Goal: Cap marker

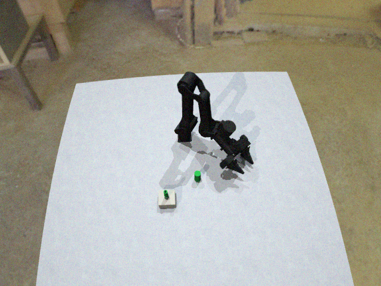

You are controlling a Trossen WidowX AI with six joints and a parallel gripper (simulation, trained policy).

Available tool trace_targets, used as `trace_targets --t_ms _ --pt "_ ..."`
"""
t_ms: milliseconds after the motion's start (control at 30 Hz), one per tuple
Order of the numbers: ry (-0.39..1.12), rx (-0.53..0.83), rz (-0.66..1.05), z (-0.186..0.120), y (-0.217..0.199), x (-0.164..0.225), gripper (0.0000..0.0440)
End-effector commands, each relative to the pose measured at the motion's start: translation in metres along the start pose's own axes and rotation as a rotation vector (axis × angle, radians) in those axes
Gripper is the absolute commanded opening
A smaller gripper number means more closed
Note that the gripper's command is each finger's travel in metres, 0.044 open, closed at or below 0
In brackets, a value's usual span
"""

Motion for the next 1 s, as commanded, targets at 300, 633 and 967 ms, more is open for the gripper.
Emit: trace_targets --t_ms 300,633,967 --pt "0.073 0.021 0.007 0.013 -0.012 -0.004 0.0206" --pt "0.167 0.027 0.023 0.026 -0.026 -0.008 0.022" --pt "0.249 0.041 0.05 0.038 -0.045 -0.021 0.0244"
Point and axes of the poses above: the point midway between the two fingers, 35 mm back from their tips, its own z axis out along the fingers, its own y axis across the jaws, x = y × z, the point moved 8 cm from there along -z, back along the fingers, and after that the axes turned 2 degrees about z, right-handed, at the moved point
